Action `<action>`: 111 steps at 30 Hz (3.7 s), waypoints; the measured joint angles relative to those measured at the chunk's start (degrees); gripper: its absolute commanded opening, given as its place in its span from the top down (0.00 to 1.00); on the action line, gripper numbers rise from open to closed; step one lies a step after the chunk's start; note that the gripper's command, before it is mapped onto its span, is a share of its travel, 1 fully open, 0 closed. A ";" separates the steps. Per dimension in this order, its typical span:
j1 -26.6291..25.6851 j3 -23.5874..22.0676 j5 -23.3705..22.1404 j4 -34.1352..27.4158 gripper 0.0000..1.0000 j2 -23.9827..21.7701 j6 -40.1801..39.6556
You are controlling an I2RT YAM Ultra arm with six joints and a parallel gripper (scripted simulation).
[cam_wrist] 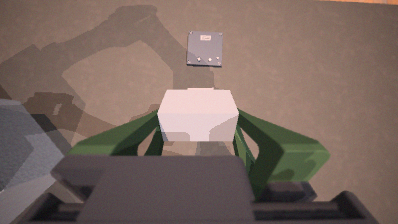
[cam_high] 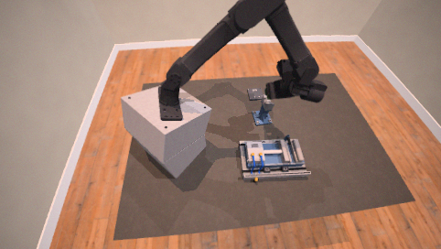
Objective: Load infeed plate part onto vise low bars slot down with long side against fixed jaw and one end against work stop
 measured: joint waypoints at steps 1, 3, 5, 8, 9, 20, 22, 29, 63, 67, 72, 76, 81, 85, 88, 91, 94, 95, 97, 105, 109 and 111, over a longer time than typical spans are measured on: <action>-0.09 0.13 -0.28 -0.24 1.00 0.20 -0.31; -0.17 0.39 -0.79 -0.72 1.00 0.59 -0.85; -0.26 0.61 -1.20 -1.14 1.00 0.90 -1.33; -0.28 0.79 -1.60 -1.70 1.00 1.05 -1.90; -0.28 0.92 -1.77 -1.90 1.00 1.11 -2.08; -0.44 1.60 -2.80 -3.13 1.00 1.51 -3.41; -0.44 1.64 -2.86 -3.21 1.00 1.51 -3.50; -0.44 1.68 -2.95 -3.41 1.00 1.51 -3.69; -0.44 1.70 -2.97 -3.50 1.00 1.51 -3.78; -0.44 1.70 -2.97 -3.50 1.00 1.51 -3.78; -0.44 1.68 -3.02 -3.52 1.00 1.77 -3.78; -0.44 1.70 -3.06 -3.52 1.00 1.75 -3.78; -0.44 1.70 -3.08 -3.52 1.00 1.79 -3.78; -0.44 1.68 -3.08 -3.52 1.00 2.08 -3.74; -0.44 1.70 -3.10 -3.23 1.00 2.08 -3.67; -0.44 1.70 -3.13 -2.82 1.00 2.43 -3.56; -0.39 1.73 -3.17 -2.67 1.00 2.40 -3.45; -0.33 1.70 -3.21 -2.49 1.00 2.45 -3.43; -0.20 1.70 -3.23 -2.19 1.00 2.67 -3.32; 0.09 1.70 -3.21 -0.92 1.00 3.43 -2.82; 0.22 1.70 -3.21 -0.39 1.00 3.74 -2.58; 0.22 1.70 -3.23 -0.07 1.00 3.72 -2.45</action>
